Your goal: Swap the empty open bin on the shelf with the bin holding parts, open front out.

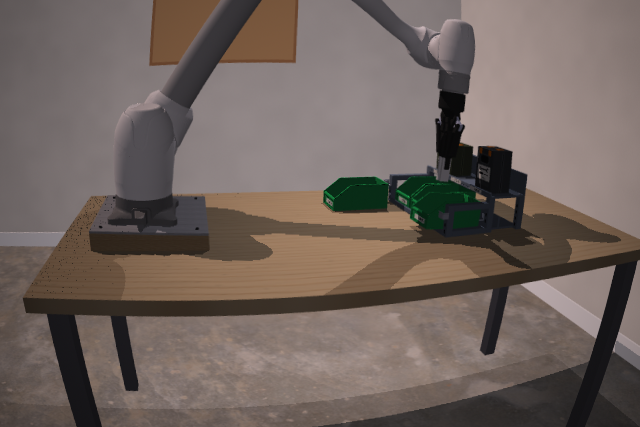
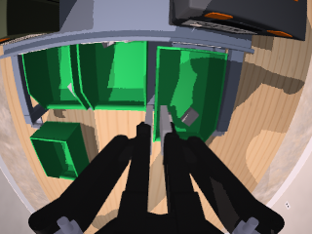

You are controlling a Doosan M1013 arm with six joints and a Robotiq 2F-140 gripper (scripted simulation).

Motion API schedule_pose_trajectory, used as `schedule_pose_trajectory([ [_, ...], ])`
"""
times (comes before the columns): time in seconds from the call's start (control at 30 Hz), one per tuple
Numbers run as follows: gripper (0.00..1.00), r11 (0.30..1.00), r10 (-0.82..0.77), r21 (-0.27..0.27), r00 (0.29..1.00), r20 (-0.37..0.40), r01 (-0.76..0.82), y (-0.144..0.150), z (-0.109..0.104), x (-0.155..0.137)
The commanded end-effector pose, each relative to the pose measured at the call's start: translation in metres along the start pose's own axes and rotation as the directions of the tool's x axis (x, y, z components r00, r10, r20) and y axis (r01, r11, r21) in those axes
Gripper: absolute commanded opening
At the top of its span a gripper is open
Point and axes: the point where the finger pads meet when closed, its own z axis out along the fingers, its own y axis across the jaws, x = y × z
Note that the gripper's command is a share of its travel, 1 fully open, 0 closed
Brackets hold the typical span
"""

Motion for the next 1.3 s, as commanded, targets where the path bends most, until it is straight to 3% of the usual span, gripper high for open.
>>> schedule_pose_trajectory([
  [0.0, 0.15, 1.000, 0.000, 0.000, 1.000, 0.000, 0.000, 0.000, -0.003, 0.000],
  [0.43, 0.15, 1.000, 0.000, 0.000, 1.000, 0.000, 0.000, 0.000, -0.022, -0.002],
  [1.27, 0.15, 1.000, 0.000, 0.000, 1.000, 0.000, 0.000, 0.000, -0.035, -0.003],
])
